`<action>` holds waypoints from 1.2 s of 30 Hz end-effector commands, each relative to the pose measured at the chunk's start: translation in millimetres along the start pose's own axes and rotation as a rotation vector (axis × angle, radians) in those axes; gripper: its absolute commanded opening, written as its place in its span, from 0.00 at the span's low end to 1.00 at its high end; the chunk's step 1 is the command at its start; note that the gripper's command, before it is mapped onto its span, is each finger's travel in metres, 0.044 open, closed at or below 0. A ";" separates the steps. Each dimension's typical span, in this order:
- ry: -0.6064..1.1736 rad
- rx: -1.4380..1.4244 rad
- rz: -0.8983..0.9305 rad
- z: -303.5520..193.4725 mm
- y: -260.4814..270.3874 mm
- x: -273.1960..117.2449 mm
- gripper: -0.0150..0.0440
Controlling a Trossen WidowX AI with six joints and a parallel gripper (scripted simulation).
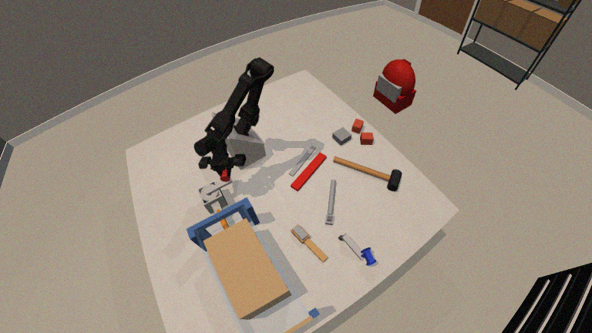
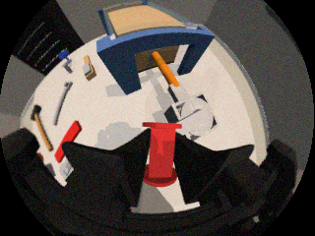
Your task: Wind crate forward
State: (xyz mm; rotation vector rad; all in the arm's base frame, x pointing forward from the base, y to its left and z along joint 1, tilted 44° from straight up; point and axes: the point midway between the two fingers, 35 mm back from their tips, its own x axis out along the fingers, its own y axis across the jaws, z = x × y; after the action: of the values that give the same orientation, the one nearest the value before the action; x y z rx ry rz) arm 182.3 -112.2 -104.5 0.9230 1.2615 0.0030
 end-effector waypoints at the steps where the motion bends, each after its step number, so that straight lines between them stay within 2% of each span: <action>1: 0.022 0.031 -0.023 -15.2 -9.6 -4.1 0.25; 36: 0.023 0.032 -0.028 -42.0 -51.4 -18.0 0.25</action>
State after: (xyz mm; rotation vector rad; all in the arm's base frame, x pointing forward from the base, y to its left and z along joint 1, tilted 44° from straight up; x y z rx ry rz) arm 131.8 -124.2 -114.5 0.9421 1.2544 0.0025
